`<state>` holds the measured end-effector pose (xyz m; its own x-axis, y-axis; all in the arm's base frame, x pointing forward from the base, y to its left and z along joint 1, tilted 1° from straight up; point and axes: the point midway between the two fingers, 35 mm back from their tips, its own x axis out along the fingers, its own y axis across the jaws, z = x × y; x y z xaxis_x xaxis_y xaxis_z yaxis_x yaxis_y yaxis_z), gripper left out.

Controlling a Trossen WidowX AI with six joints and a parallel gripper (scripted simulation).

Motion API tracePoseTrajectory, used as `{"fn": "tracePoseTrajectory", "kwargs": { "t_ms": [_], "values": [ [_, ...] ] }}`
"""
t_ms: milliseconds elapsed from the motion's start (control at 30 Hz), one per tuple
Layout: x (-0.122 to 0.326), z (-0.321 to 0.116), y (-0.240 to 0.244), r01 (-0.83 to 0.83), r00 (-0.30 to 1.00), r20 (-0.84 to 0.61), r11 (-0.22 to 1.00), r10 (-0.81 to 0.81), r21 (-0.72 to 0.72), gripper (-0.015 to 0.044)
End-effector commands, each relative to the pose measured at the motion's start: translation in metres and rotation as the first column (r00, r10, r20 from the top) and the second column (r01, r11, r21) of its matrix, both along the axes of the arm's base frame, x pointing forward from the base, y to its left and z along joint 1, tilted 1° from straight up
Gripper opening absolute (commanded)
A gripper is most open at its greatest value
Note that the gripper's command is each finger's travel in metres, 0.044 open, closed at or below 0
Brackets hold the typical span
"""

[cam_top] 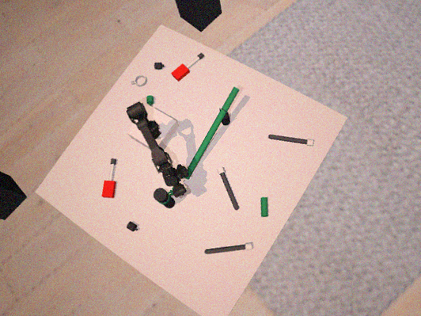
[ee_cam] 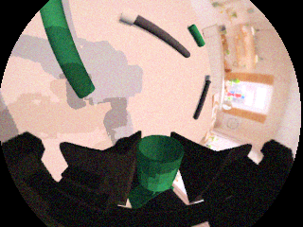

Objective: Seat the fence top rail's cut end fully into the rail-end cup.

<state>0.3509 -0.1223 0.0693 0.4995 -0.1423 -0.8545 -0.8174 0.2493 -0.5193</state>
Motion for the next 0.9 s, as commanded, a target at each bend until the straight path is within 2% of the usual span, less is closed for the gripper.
{"fn": "tracePoseTrajectory", "kwargs": {
  "t_ms": [0, 33, 133, 867],
  "values": [
    [0.0, -0.001, 0.0, 0.004, 1.0, -0.001, 1.0, -0.004, -0.001, 0.0085],
    [0.0, -0.001, 0.0, 0.004, 1.0, -0.001, 1.0, -0.004, -0.001, 0.0079],
    [-0.002, -0.001, 0.0, -0.019, 1.0, -0.002, 1.0, 0.019, -0.001, 0.0],
    [-0.017, -0.001, 0.003, -0.177, 0.984, -0.004, 0.984, 0.177, -0.005, 0.0]
  ]
}}
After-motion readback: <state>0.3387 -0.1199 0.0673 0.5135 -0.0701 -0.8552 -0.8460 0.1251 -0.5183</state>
